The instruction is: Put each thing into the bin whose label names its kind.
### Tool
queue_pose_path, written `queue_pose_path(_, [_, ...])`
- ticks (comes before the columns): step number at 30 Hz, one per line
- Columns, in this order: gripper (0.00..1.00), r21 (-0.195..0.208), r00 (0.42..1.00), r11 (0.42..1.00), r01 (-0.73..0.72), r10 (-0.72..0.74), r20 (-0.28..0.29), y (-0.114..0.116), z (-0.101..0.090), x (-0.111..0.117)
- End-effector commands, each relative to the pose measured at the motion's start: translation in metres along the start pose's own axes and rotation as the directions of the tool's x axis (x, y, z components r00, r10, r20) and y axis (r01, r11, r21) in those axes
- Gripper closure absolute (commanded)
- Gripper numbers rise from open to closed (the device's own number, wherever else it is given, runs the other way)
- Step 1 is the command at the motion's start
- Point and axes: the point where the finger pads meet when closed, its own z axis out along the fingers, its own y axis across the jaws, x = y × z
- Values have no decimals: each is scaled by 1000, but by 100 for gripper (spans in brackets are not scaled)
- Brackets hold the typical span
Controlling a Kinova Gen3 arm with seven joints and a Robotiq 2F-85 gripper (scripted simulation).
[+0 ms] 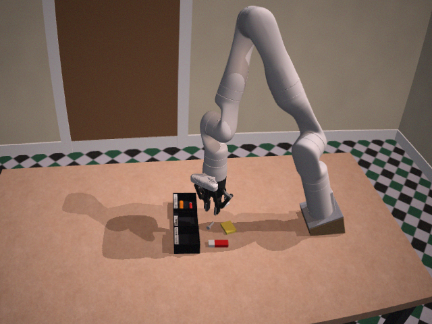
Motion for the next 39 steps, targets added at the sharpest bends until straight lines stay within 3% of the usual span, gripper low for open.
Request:
queue_pose_path(1, [70, -3, 1000, 1000, 18, -18, 9, 0, -1, -2])
queue_pose_path(24, [70, -2, 1000, 1000, 5, -5, 3, 4, 0, -5])
queue_pose_path(39, [70, 3, 1000, 1000, 3, -3, 0, -3, 52, -1])
